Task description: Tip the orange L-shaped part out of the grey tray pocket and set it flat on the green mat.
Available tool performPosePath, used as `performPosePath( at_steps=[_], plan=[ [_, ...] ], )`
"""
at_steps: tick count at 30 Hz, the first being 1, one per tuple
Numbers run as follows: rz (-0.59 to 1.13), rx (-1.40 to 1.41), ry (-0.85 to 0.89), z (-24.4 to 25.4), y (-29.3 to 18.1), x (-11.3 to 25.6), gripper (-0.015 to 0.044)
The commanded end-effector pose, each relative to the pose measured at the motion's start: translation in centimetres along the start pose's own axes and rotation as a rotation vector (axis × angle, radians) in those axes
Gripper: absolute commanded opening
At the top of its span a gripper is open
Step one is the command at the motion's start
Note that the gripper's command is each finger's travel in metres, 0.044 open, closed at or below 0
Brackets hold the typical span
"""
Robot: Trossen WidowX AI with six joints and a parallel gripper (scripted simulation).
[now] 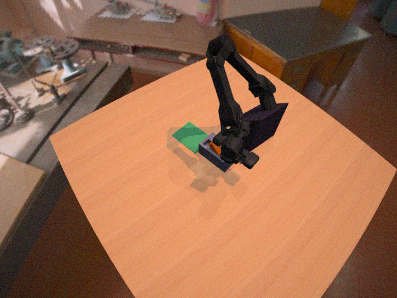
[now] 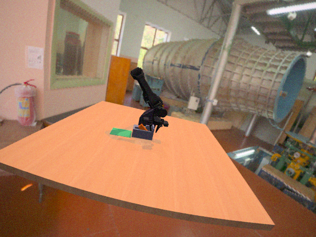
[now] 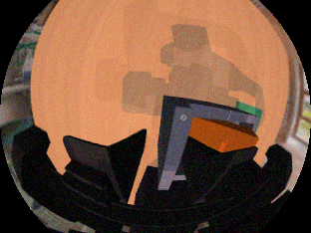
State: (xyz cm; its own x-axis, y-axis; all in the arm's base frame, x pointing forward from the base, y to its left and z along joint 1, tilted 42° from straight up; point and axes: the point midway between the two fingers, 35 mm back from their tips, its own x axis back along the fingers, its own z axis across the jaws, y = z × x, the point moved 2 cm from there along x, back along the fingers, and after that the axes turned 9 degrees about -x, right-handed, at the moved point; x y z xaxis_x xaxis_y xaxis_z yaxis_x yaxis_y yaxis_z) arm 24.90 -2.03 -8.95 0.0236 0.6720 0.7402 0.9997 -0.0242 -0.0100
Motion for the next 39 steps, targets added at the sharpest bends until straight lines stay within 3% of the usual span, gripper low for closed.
performPosePath(
  at_steps=[1,9,39],
  plan=[
    [0.002,-0.003,0.005,0.2,0.1,1.0,0.018],
    [0.002,-0.003,0.007,-0.9,0.2,9.9,0.018],
    [-0.012,-0.005,0.009,-0.9,0.5,9.8,0.018]
  ],
)
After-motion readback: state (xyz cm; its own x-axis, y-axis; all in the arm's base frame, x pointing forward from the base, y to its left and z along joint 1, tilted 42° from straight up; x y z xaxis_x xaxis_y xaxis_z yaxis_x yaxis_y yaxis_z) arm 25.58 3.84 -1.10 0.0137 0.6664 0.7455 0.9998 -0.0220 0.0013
